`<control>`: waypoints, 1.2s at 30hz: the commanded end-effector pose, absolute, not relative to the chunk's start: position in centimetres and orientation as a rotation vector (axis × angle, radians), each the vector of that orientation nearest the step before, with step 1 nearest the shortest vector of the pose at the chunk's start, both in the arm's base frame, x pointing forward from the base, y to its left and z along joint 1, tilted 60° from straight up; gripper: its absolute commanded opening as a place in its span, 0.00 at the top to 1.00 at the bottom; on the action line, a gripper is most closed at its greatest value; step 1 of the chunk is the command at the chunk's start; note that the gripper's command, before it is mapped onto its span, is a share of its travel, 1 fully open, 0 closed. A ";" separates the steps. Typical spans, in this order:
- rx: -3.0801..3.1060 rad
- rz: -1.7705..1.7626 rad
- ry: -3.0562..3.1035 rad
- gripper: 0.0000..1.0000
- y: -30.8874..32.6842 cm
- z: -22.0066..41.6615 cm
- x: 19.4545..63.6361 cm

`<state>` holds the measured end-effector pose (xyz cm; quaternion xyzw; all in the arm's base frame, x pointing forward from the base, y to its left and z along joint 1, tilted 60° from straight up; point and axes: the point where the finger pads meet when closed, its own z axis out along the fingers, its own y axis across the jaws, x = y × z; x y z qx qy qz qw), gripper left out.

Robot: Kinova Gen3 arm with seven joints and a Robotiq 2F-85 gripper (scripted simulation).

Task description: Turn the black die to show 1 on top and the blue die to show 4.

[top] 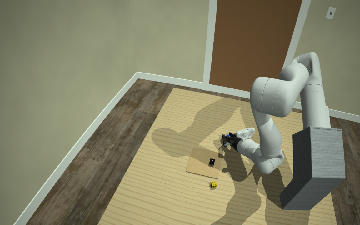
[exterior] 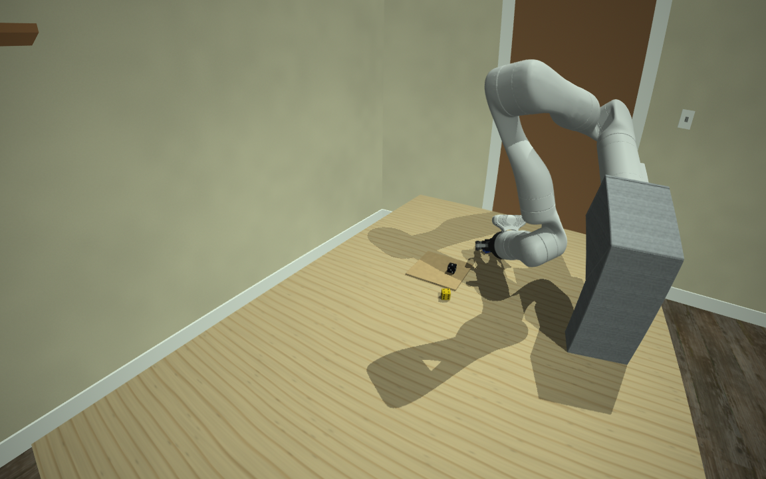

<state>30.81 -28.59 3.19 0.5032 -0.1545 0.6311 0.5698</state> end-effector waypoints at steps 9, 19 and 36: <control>1.181 1.483 -0.363 0.65 -27.0 2.3 29.9; 1.181 1.483 -0.363 0.65 -24.9 1.1 28.6; 1.182 1.483 -0.363 0.65 -22.5 2.3 28.4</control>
